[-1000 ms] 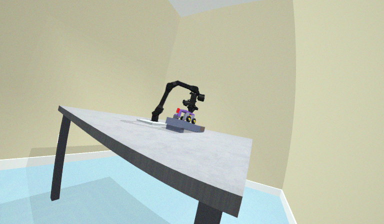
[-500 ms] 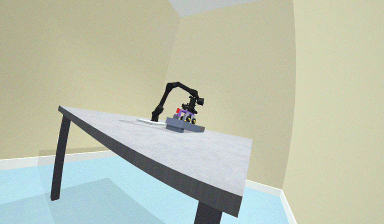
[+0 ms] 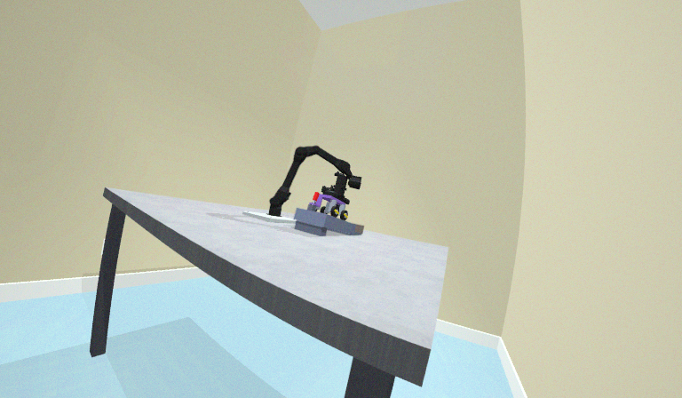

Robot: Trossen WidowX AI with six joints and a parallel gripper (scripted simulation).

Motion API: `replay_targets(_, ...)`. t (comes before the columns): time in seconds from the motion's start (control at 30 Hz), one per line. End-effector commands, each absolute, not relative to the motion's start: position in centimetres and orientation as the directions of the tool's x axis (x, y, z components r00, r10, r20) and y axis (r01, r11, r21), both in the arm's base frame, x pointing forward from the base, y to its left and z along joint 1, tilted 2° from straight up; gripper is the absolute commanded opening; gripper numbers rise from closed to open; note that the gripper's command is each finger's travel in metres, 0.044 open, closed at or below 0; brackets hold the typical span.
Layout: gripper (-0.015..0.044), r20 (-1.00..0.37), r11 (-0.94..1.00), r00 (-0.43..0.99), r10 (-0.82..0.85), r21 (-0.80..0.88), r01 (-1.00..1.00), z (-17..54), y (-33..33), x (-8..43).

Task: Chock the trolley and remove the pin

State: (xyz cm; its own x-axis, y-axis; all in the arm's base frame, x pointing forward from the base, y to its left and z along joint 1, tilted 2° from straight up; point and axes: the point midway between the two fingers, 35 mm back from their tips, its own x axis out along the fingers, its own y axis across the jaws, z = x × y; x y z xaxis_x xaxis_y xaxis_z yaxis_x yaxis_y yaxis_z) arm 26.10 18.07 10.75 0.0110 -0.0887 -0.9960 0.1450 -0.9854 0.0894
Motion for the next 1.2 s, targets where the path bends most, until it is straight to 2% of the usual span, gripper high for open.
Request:
replay_targets(0.0,0.0000,-0.996,-0.984,0.013,-0.093,0.094,0.150,10.8,17.6,26.2)
replay_targets(1.1,0.0000,-0.996,-0.985,0.013,-0.088,0.089,0.145,11.1,15.6,26.8)
replay_targets(1.17,0.0053,-0.996,-0.985,0.013,-0.088,0.089,0.145,11.1,15.6,26.8)
